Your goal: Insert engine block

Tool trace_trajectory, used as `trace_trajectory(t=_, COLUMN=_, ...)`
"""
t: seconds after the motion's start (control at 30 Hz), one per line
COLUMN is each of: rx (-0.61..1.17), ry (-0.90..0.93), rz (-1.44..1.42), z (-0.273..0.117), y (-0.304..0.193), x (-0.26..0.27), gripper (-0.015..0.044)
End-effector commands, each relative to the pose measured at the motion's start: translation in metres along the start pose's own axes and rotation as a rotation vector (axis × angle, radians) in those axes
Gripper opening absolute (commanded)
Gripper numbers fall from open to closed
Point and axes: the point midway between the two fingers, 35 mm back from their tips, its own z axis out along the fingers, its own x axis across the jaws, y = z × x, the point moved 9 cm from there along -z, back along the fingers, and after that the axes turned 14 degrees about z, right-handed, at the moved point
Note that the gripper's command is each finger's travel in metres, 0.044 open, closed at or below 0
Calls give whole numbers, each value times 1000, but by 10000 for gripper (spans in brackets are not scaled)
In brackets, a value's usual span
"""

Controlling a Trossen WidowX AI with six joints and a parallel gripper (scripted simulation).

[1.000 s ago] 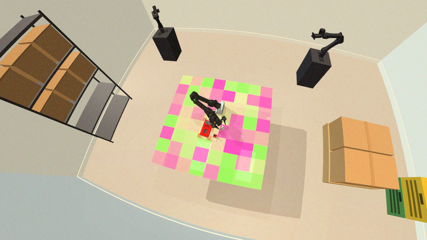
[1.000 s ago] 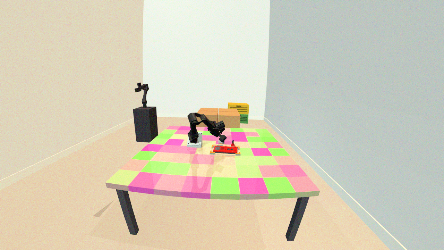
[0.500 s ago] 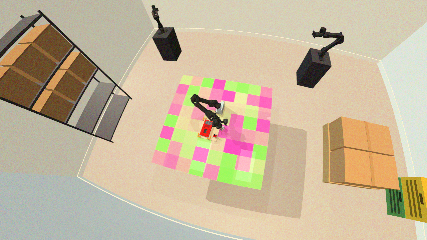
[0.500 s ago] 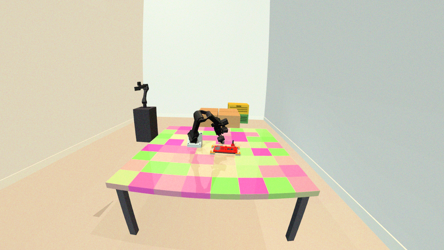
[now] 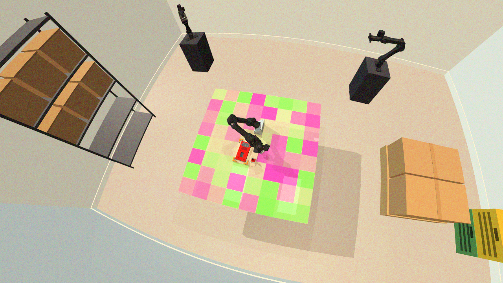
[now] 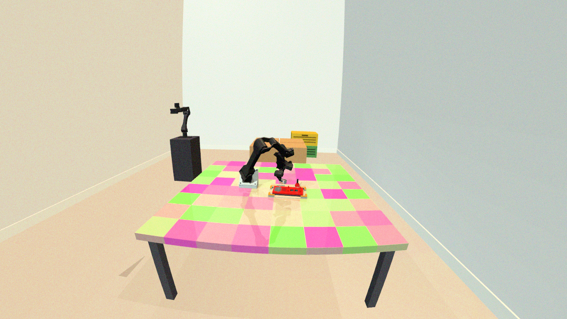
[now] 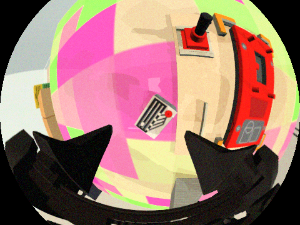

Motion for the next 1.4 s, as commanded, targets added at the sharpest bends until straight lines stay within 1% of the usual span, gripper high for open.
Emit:
trace_trajectory(t=0.0, rx=-11, ry=-70, rz=120, z=-3, y=0, x=7, gripper=440)
trace_trajectory(t=0.43, rx=-120, ry=-248, rz=471, z=-14, y=0, x=31, gripper=440)
trace_trajectory(t=0.77, rx=-122, ry=-249, rz=476, z=-10, y=2, x=39, gripper=440)
trace_trajectory(t=0.87, rx=-123, ry=-250, rz=476, z=2, y=2, x=36, gripper=440)
trace_trajectory(t=1.37, rx=-123, ry=-250, rz=476, z=21, y=4, x=31, gripper=440)
